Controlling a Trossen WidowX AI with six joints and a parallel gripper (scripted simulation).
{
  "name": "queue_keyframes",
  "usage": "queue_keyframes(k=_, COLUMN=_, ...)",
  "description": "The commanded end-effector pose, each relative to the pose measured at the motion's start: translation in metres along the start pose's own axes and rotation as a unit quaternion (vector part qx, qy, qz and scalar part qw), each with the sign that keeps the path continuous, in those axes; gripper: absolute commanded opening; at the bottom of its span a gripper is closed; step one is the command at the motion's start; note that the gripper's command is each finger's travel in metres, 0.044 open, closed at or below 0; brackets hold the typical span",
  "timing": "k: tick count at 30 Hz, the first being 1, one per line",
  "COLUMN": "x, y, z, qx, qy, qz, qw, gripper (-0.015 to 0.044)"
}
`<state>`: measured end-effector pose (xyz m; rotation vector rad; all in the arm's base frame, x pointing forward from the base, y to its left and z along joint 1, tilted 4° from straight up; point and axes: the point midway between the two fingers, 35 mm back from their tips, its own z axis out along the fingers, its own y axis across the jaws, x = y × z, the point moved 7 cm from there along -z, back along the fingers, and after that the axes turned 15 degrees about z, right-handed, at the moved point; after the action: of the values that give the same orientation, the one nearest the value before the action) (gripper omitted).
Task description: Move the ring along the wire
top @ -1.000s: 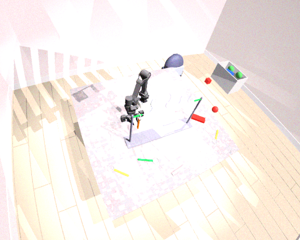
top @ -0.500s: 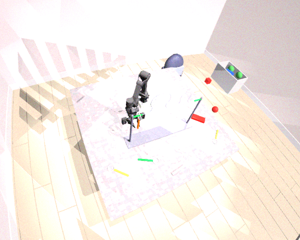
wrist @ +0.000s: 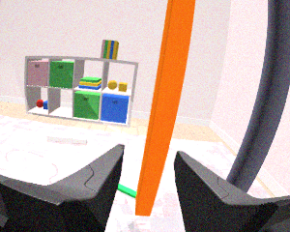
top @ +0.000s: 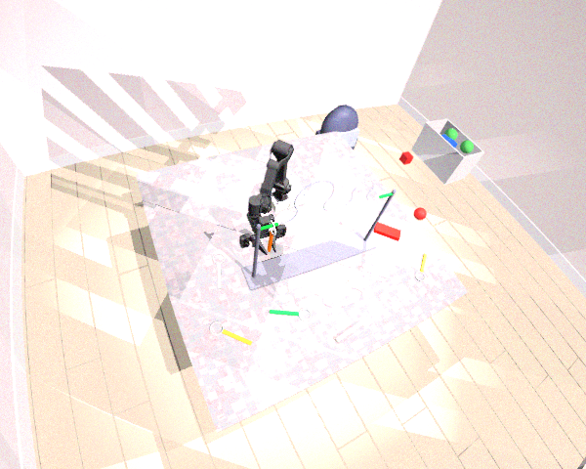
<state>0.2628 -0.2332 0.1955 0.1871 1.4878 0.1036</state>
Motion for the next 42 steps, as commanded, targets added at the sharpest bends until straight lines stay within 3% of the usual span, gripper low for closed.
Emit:
queue_keyframes(k=1, x=0.0031, y=0.0002, z=0.0088, qx=0.001, qy=0.003, qz=0.002, qw=1.000, gripper=0.0160)
queue_keyframes(k=27, x=0.0032, y=0.0003, z=0.0099, qx=0.001, qy=0.003, qz=0.002, qw=1.000, gripper=0.0160)
queue_keyframes(k=39, x=0.0024, y=0.0008, z=0.0096, qx=-0.001, qy=0.002, qz=0.002, qw=1.000, gripper=-0.0150)
queue_keyframes(k=42, x=0.0024, y=0.0008, z=0.0096, qx=-0.001, qy=0.002, qz=0.002, qw=1.000, gripper=-0.0150)
